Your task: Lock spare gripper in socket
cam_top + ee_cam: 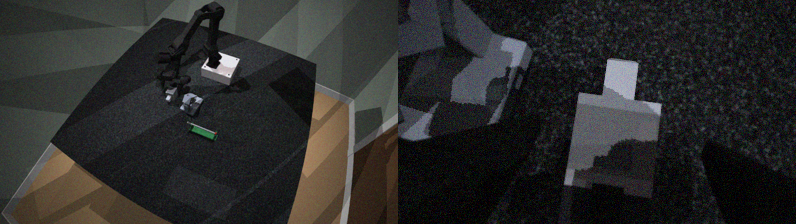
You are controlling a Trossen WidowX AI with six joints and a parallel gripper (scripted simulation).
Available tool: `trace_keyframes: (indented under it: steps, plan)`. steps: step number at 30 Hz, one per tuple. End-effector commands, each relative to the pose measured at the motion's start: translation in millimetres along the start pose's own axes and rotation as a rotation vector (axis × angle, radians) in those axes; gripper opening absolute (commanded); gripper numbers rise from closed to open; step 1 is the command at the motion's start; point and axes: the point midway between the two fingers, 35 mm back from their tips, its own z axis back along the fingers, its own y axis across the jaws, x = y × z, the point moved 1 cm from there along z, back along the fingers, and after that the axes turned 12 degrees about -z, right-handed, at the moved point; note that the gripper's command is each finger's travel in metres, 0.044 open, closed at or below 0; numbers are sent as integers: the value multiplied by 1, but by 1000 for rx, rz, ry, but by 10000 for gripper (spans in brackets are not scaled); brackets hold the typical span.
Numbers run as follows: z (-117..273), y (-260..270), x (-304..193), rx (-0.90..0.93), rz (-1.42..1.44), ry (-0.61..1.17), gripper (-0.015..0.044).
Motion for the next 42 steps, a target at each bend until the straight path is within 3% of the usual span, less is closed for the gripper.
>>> trace_keyframes:
  steps: [1,24,33,42]
  plan:
    - [-8,0,-6,8,3,9,440]
    - [-31,-1,-23,8,3,9,440]
    - [-31,-1,-23,8,3,9,204]
    - [-31,-2,-23,8,3,9,124]
